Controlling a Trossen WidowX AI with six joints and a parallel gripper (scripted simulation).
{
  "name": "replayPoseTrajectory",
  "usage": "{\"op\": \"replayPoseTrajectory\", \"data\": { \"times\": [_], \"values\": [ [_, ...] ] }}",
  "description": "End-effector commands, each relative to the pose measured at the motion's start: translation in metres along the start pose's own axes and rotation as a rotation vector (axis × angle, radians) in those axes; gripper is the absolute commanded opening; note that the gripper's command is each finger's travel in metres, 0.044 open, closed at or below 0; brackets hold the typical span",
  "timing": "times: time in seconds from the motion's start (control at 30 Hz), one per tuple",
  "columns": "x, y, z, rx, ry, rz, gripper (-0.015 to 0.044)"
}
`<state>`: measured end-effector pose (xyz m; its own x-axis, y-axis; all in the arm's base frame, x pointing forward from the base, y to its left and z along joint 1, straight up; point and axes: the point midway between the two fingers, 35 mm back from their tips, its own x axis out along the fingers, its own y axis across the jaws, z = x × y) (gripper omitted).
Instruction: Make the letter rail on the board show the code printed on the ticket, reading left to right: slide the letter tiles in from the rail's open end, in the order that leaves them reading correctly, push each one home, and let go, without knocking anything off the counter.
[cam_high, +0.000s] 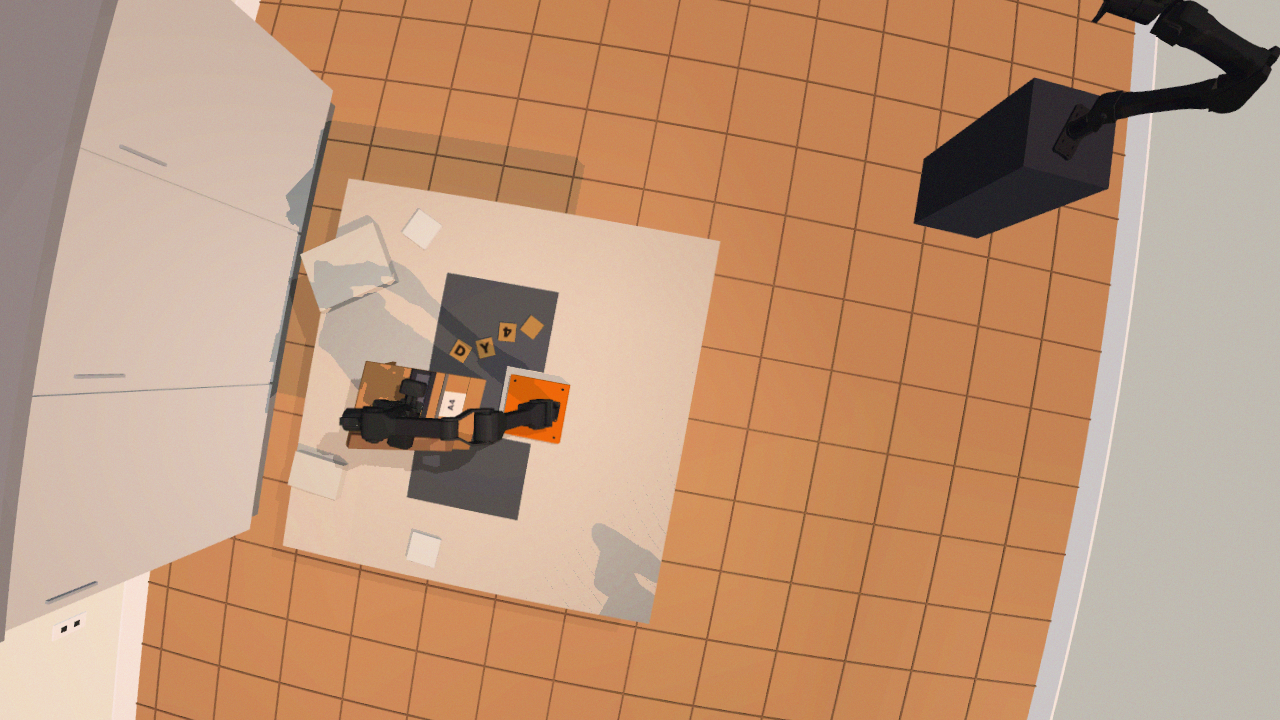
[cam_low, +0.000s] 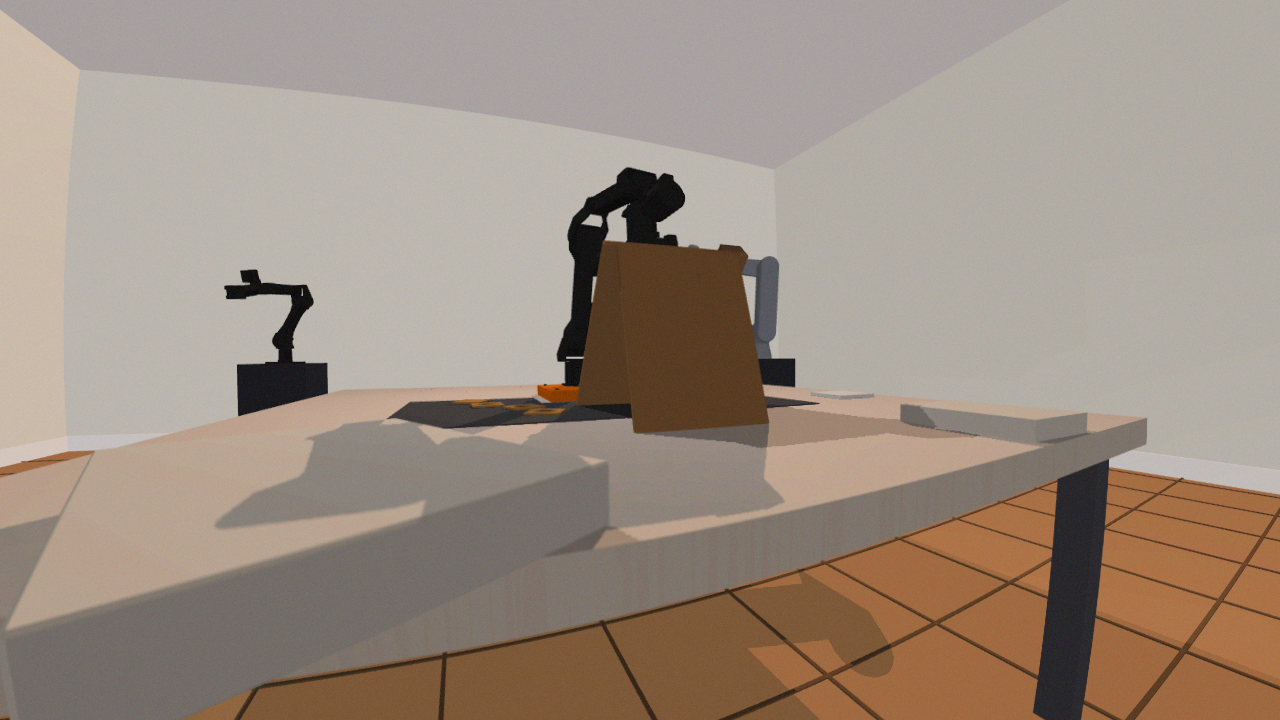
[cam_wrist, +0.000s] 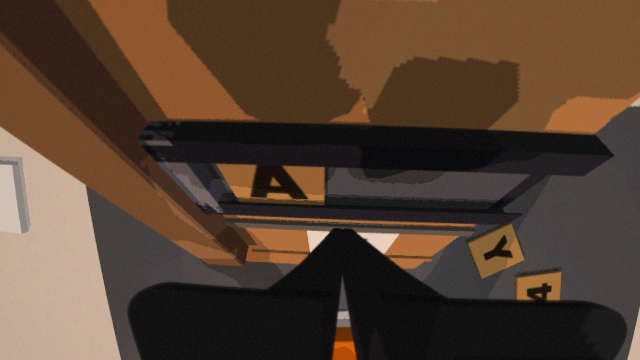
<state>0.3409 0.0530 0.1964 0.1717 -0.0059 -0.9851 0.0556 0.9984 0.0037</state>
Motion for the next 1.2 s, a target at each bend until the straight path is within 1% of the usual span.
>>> {"op": "replayPoseTrajectory", "data": {
  "times": [0.0,1.17],
  "values": [
    [0.002,0.0,0.001,-0.004,0.004,0.004,0.0],
    [0.015,0.002,0.014,-0.004,0.002,0.005,0.0]
  ]
}}
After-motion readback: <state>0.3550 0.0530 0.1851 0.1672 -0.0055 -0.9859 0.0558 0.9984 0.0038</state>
